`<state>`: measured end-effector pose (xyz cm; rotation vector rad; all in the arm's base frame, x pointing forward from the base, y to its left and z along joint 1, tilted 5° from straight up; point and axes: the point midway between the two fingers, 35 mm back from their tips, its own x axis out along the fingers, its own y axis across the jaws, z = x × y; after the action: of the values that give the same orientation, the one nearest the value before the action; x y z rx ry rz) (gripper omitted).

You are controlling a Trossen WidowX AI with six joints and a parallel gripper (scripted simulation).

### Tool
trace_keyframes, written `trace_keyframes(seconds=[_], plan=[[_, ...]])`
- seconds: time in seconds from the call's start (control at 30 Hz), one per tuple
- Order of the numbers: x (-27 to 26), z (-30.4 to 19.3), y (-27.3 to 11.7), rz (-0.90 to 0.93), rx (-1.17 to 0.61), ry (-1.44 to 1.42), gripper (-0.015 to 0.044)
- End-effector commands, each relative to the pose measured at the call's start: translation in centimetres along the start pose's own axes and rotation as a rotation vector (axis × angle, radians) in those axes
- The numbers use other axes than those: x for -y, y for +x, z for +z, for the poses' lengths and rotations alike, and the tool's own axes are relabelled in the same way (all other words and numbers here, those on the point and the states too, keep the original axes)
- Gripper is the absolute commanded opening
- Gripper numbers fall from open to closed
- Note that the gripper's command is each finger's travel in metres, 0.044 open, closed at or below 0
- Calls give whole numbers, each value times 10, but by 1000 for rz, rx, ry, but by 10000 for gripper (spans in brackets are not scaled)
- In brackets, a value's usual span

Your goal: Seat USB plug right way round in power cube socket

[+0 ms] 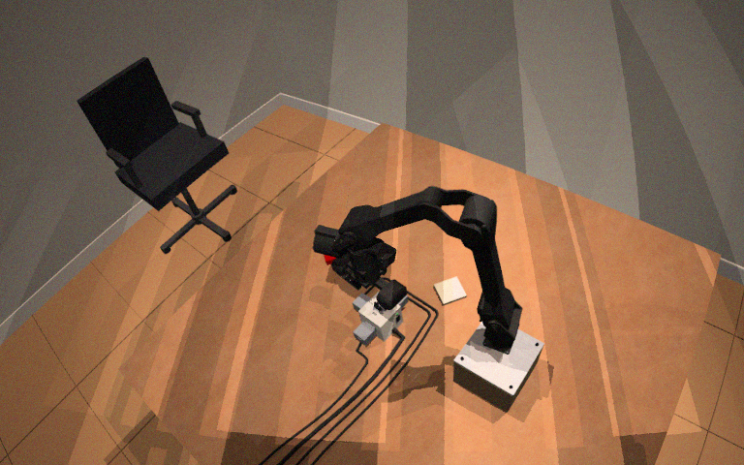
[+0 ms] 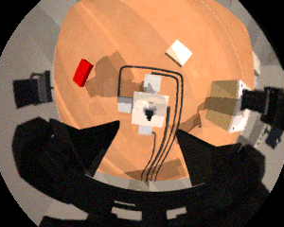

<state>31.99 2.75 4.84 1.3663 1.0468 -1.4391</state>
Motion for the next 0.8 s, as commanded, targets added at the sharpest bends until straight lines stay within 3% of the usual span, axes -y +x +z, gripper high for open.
trace_keyframes(seconds=[0.0,0.77], plan=[[1,3,1,-5,10,-3,440],[1,3,23,-5,10,-3,440]])
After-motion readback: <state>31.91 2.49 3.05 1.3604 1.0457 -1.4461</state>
